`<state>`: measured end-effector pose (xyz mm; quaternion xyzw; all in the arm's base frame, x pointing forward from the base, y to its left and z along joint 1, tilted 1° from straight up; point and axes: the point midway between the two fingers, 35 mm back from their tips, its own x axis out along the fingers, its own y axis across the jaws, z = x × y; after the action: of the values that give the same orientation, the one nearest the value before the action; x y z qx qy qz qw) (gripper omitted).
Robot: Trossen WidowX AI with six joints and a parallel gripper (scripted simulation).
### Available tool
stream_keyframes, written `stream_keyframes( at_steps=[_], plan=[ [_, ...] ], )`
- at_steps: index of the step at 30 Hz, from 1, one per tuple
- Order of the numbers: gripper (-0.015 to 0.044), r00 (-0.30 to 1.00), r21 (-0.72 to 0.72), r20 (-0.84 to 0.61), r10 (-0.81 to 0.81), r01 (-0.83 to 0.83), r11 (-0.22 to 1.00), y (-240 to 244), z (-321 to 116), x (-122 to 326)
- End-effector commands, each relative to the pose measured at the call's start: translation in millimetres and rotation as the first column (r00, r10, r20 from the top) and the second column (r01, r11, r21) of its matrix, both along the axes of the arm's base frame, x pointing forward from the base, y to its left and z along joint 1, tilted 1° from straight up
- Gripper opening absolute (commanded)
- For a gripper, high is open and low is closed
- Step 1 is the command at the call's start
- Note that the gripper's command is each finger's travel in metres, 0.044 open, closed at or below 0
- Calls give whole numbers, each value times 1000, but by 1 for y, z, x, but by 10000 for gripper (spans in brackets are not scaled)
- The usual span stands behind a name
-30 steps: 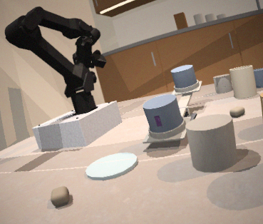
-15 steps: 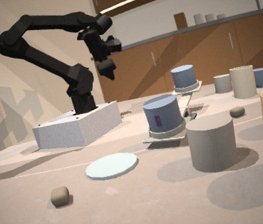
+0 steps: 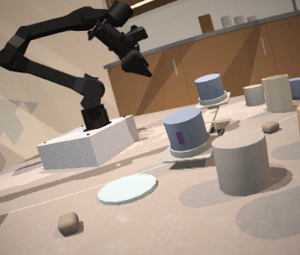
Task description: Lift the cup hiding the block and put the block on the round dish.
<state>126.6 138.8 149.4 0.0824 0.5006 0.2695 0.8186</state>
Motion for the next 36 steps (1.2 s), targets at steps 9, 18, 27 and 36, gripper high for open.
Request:
stream_keyframes(
  at_steps=[9, 18, 27, 36],
  plan=[
    [440, 939, -141, 227, -259, 295, 945, -71, 21, 51],
    [440, 840, -266, 359, -408, 511, 818, -136, 35, 64],
    [440, 863, -346, 358, -356, 477, 808, -144, 37, 69],
    [440, 953, -557, 270, -138, 271, 785, -160, 35, 90]
  ],
)
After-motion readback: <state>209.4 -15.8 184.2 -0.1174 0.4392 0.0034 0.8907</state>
